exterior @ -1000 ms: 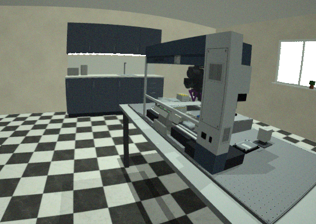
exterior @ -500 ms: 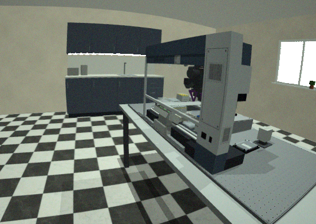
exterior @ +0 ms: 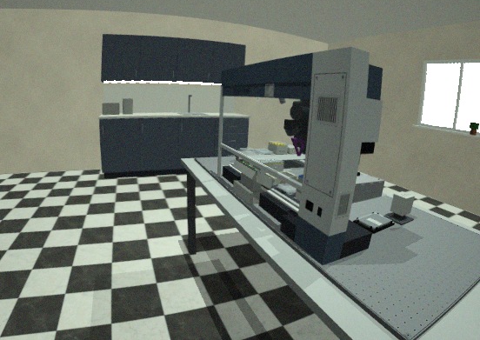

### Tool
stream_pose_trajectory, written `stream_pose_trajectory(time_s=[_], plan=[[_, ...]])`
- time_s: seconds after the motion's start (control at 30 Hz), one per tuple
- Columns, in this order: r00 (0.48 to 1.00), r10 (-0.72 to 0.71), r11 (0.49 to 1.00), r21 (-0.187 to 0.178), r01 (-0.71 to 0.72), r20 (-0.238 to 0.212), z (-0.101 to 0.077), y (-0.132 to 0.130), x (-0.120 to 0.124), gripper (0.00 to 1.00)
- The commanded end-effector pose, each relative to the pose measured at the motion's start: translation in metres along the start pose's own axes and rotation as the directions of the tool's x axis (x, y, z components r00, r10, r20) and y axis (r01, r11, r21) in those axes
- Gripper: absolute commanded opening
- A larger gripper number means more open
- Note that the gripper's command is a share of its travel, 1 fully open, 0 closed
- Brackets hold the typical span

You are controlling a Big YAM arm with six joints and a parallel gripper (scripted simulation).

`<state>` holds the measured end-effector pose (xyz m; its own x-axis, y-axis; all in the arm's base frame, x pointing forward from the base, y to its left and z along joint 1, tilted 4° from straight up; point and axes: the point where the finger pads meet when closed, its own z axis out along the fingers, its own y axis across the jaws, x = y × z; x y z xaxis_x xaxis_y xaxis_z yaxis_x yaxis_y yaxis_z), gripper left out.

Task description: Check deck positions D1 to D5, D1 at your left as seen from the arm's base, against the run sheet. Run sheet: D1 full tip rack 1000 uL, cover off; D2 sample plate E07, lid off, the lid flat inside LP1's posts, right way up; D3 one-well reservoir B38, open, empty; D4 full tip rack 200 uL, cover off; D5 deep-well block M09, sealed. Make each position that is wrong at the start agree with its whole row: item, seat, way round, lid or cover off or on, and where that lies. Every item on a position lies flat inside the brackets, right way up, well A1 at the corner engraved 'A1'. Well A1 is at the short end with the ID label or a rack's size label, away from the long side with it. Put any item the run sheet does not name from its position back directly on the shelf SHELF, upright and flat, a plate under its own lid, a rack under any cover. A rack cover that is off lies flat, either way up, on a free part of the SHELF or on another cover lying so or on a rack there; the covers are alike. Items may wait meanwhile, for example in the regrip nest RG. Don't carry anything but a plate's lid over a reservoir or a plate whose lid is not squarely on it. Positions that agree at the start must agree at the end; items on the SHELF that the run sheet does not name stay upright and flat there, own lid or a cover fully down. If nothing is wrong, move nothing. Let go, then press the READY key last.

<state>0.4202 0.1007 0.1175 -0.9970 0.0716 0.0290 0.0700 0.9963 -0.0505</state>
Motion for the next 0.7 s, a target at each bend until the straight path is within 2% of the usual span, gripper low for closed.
stream_pose_trajectory(time_s=[0.0,0.27,0.33,0.53,0.67], plan=[[0.999,0.018,1.000,-0.015,-0.018,0.040,-0.019,0.026,-0.018,1.00],[0.999,0.018,1.000,-0.018,-0.017,0.038,-0.019,0.067,-0.018,1.00],[0.999,0.018,1.000,-0.018,-0.017,0.038,-0.019,0.067,-0.018,1.00],[0.999,0.018,1.000,-0.021,-0.017,0.037,-0.019,0.097,-0.017,1.00],[0.999,0.019,1.000,-0.021,-0.018,0.039,-0.017,0.089,-0.013,1.00]])
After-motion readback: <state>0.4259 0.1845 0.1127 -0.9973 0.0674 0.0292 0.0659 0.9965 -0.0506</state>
